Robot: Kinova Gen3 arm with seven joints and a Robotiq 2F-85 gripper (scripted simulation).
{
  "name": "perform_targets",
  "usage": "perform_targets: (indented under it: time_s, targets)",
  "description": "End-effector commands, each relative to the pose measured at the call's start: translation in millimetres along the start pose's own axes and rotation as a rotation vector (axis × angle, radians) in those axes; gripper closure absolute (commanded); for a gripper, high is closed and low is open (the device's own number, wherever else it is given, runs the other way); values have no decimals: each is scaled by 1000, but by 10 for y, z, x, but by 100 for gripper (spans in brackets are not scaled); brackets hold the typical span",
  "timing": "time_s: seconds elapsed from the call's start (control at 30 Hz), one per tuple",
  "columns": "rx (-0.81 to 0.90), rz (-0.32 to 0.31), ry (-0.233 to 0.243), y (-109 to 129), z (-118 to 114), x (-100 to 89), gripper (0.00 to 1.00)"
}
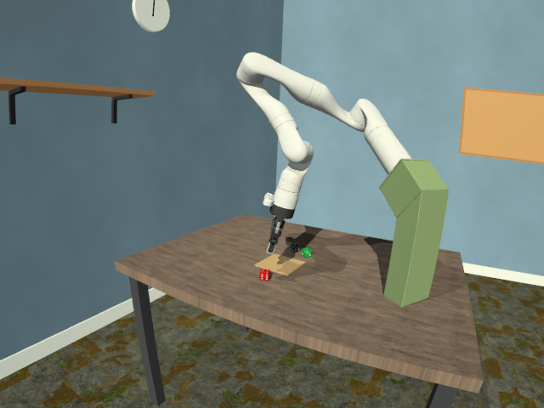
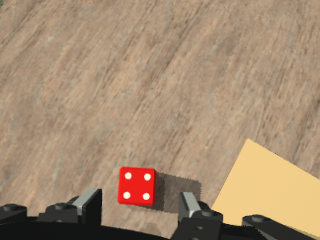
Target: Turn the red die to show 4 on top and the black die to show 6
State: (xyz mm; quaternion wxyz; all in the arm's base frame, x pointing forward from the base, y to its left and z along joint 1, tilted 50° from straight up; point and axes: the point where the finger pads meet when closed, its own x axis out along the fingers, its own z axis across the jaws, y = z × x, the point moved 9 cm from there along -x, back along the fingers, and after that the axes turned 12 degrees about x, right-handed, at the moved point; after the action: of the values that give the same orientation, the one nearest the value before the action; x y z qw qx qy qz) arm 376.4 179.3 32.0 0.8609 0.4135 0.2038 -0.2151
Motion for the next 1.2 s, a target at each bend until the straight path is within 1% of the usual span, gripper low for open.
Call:
perform_targets:
  time_s: [0.0,0.1,0.2,0.33,0.4,0.53,0.73,1.17]
  targets:
    - [25,-9,5,187,-43,-45,54]
    - [25,-54,-3,247,-54,-50,54]
    - [29,-95,3,308,-88,-65,54]
    - [23,-139,-22,334,-54,-50,54]
    - [23,-139,-22,334,-54,-50,54]
    - [23,-172,-30,368,-51,-46,54]
    - [28,-201,-23,425,-80,-49,54]
    - [33,-217,-9,482,-122,-57,54]
